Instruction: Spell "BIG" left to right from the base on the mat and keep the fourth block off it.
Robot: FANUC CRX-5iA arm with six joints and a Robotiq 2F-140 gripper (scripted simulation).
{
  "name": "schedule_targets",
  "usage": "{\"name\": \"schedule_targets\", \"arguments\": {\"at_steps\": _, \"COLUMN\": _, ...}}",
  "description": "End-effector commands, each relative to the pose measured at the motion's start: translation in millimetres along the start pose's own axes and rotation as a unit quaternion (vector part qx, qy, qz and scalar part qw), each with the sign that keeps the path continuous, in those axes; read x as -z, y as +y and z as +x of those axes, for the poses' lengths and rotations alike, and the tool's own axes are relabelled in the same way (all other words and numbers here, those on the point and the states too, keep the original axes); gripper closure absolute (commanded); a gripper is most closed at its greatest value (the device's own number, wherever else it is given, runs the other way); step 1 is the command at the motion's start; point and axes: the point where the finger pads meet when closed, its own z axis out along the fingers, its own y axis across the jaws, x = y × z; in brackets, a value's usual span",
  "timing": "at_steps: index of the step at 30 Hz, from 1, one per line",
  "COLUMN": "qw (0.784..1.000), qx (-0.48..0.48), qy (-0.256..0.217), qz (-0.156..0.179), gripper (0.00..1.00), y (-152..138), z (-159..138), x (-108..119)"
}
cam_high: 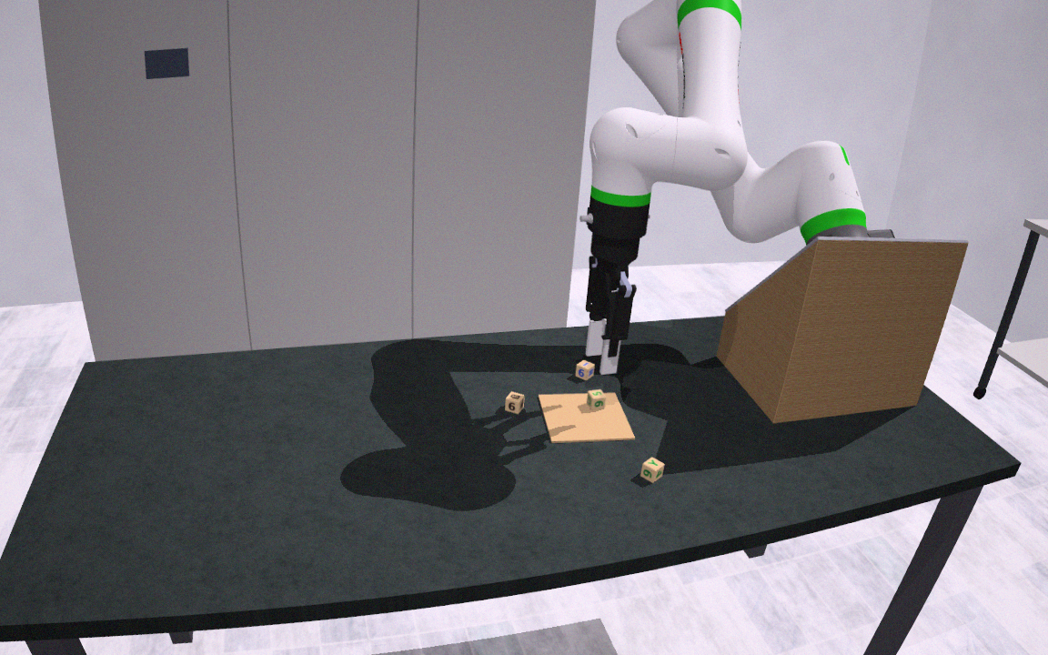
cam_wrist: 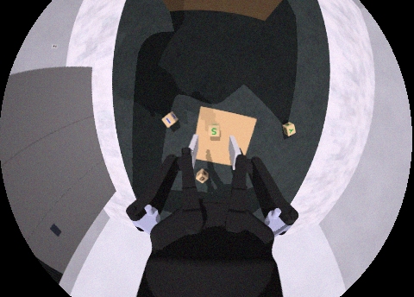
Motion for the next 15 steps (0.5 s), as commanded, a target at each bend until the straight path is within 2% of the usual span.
{"name": "schedule_targets", "arguments": {"at_steps": 1, "qw": 1.000, "qx": -0.002, "qy": 0.000, "qz": 0.000, "gripper": 0.63, "y": 0, "z": 0, "x": -3}}
{"name": "schedule_targets", "arguments": {"at_steps": 15, "qw": 1.000, "qx": -0.002, "qy": 0.000, "qz": 0.000, "gripper": 0.63, "y": 0, "z": 0, "x": -21}}
